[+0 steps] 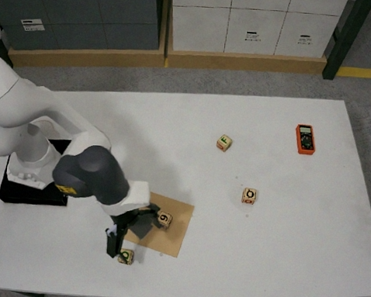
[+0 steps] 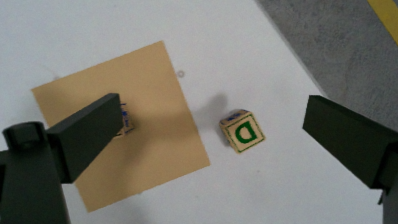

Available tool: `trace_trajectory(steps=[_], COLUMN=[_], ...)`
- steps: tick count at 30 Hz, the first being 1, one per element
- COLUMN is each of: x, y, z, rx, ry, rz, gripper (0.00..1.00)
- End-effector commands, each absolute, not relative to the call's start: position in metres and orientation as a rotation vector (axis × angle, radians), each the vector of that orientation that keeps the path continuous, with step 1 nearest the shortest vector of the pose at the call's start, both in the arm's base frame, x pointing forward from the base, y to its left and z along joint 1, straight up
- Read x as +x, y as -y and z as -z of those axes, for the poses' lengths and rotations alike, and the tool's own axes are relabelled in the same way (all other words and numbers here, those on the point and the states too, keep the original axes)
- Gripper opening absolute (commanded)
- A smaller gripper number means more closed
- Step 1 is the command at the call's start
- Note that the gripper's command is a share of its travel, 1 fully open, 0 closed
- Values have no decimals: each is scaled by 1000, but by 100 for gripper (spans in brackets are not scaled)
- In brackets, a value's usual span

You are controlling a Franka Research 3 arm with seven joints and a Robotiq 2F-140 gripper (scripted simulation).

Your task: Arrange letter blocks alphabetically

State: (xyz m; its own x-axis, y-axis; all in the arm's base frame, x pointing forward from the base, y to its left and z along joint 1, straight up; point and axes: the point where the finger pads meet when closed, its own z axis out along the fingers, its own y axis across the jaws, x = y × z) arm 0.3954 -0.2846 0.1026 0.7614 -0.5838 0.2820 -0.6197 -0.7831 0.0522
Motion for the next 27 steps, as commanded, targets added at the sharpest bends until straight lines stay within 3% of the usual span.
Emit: trace_trajectory(steps=[1,19,27], x=[393,454,454], y=[270,172,171], z=[-94,-111,-111], rx=[2895,3073,3075], ry=[881,619,616], rz=[-209,-11,-9], gripper=[100,100,100])
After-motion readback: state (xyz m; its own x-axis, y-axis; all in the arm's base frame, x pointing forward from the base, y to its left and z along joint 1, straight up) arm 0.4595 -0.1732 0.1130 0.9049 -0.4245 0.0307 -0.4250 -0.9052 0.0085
